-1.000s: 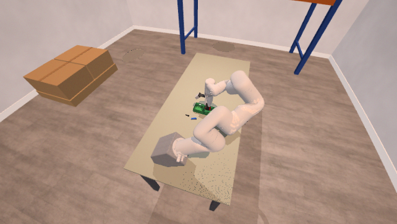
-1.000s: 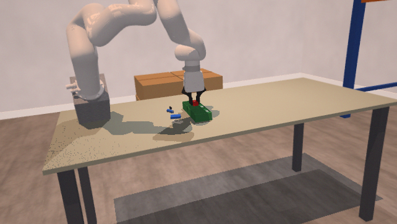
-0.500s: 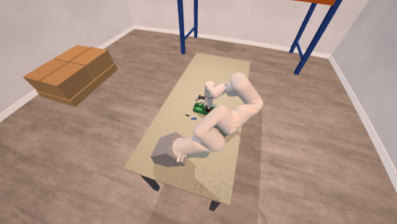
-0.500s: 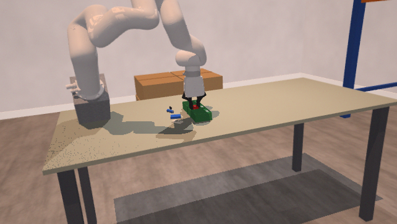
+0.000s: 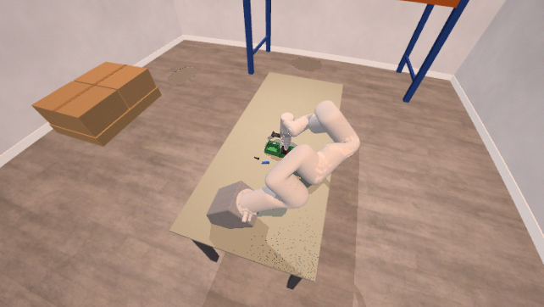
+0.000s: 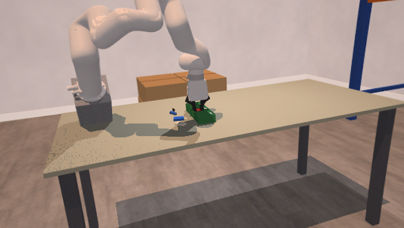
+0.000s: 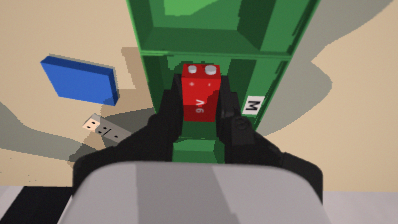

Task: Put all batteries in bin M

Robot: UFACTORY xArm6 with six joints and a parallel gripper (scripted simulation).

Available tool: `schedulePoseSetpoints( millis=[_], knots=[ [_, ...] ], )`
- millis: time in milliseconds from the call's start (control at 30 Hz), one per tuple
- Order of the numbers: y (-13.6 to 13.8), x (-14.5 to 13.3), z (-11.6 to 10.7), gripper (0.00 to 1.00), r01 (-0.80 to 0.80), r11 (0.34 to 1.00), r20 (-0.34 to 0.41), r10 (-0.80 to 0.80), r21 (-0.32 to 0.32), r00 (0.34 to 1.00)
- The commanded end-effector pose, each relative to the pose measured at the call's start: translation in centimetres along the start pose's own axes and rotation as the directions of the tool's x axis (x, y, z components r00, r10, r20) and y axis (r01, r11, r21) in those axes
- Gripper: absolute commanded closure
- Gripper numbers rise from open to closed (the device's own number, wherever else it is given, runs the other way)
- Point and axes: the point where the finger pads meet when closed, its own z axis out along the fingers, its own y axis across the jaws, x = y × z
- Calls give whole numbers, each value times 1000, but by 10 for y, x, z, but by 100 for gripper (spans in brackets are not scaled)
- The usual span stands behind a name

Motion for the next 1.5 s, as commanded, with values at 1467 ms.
schedulePoseSetpoints(
  millis=[1467],
  knots=[
    [1,0,-31,67,-1,1000,-1,1,-3,1000]
  ],
)
